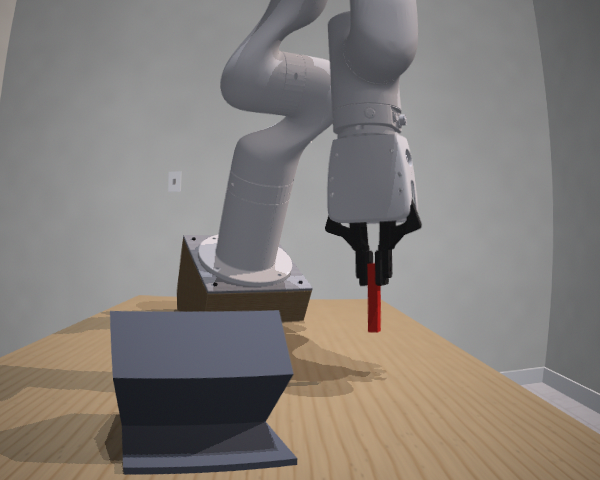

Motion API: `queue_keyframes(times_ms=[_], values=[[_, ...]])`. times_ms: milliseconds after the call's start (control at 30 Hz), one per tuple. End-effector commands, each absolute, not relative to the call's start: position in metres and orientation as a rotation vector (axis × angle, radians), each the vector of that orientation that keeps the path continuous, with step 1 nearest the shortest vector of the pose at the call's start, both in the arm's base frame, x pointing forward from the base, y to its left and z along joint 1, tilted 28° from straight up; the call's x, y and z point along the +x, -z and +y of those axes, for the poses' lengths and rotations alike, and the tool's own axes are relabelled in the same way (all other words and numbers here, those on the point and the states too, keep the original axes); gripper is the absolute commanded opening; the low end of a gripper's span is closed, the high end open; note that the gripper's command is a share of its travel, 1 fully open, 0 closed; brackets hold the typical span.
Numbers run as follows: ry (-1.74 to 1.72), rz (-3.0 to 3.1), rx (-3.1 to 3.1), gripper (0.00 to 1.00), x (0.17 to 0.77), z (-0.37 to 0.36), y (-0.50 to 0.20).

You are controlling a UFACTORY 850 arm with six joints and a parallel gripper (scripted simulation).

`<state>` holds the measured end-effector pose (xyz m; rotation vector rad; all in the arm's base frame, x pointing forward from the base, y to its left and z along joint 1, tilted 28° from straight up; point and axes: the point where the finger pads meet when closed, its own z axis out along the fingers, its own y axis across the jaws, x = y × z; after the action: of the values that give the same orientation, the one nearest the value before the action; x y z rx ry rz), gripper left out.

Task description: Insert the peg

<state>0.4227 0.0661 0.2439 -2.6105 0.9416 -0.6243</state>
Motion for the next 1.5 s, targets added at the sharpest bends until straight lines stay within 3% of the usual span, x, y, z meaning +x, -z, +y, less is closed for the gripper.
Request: queue_keyframes(times_ms=[0,900,1467], values=[[0.606,0.953,-2.612,0.0,0.422,0.067,-0.252],[0.612,0.752,-2.702,0.0,0.425,0.091,-0.265],[0.495,0.842,-2.66,0.0,0.413,0.069,-0.247]])
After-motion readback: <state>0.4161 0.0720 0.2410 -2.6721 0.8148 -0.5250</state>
